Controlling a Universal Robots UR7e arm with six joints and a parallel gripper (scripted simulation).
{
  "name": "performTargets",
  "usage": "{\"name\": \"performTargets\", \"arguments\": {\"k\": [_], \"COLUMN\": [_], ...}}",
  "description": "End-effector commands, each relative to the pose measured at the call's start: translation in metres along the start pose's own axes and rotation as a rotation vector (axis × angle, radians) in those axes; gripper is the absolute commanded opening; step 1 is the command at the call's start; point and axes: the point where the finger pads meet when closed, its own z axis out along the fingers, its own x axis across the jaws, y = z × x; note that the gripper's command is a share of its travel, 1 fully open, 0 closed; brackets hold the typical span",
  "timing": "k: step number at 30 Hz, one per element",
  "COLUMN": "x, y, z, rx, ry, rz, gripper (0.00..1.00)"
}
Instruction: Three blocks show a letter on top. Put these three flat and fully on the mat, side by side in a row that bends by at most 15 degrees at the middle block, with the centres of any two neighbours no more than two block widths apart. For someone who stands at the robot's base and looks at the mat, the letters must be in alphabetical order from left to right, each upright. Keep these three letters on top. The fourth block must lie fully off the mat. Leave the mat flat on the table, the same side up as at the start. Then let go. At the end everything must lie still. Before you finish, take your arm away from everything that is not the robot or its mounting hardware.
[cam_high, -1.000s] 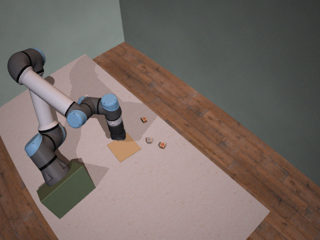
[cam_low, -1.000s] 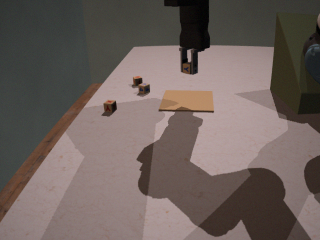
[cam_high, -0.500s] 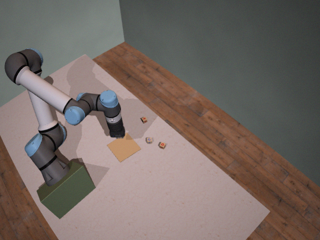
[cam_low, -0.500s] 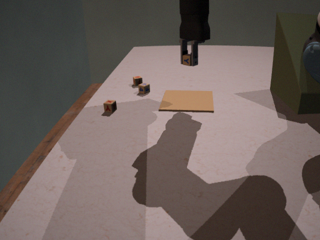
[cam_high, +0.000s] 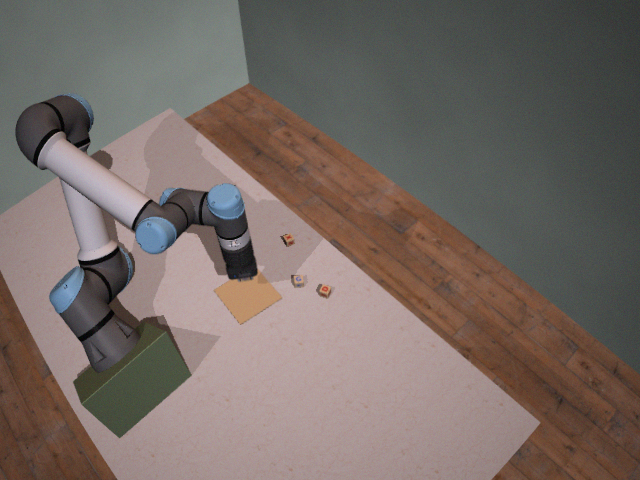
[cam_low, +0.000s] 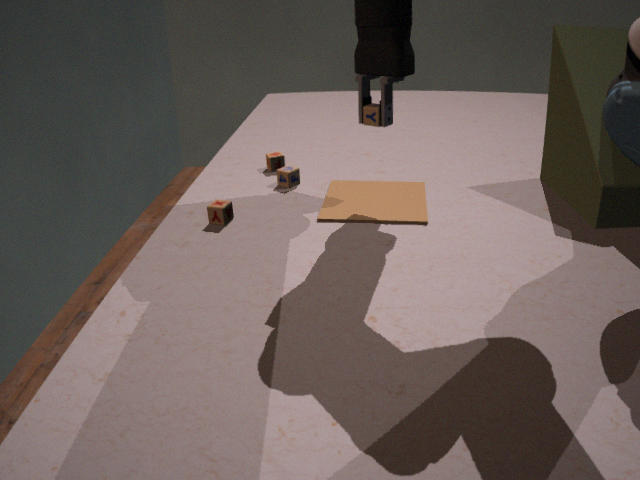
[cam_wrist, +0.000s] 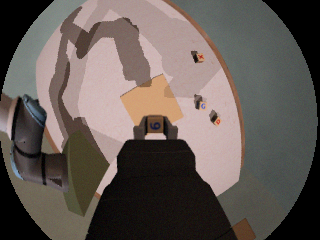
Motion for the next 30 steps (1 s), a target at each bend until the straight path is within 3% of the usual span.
{"name": "performTargets", "arguments": {"k": [1,4,17,30], "x": [0.016,0.019,0.053,0.057], "y": [0.02,0.024,0.082,0.09], "z": [-0.001,-0.001,0.005,0.006], "rx": [0.0,0.0,0.0,0.0], "ry": [0.001,0.001,0.001,0.001], "rz": [-0.139,-0.167,-0.521,-0.562], "gripper": [0.49,0.49,0.49,0.49]}}
